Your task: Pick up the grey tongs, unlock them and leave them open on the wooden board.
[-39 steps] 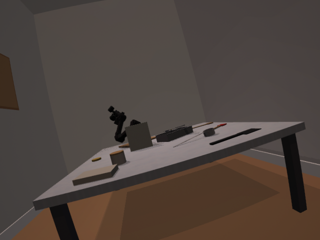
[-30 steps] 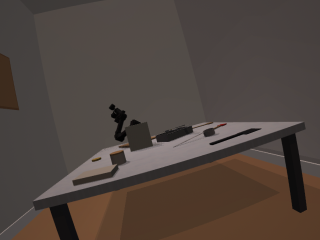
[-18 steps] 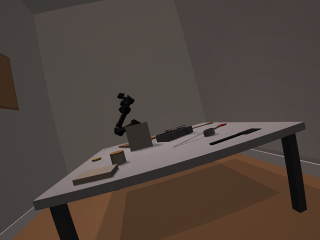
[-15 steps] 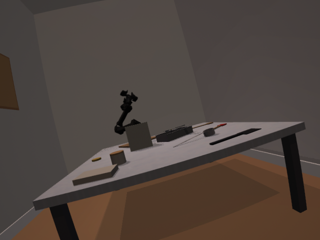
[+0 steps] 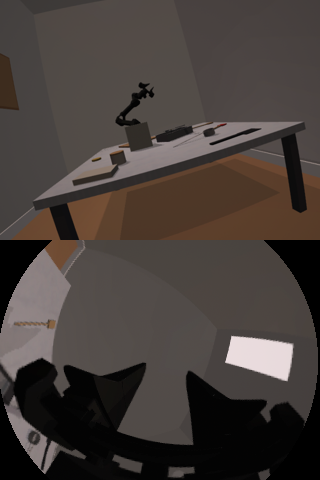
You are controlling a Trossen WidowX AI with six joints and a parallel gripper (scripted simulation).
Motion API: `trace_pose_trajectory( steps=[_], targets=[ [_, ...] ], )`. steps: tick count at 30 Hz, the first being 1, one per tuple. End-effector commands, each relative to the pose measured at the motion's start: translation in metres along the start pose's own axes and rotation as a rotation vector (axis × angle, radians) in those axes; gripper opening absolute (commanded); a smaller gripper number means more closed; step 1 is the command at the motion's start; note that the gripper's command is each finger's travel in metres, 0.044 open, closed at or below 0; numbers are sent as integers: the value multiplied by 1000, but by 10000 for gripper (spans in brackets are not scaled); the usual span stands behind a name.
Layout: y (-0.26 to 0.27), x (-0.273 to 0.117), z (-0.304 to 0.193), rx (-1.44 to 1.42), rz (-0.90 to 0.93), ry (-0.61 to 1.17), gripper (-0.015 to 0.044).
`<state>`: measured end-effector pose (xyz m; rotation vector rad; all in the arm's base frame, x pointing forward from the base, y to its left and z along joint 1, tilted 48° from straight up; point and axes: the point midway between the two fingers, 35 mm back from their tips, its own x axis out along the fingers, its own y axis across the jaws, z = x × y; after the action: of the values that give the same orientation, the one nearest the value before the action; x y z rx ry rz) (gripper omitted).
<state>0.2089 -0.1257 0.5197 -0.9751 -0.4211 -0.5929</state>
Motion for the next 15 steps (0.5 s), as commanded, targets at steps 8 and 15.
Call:
trace_pose_trajectory(
  steps=[8, 15],
  targets=[
    [165, -4, -94, -136, 603, 57, 260],
    [271, -55, -126, -143, 997, -72, 260]
  ],
)
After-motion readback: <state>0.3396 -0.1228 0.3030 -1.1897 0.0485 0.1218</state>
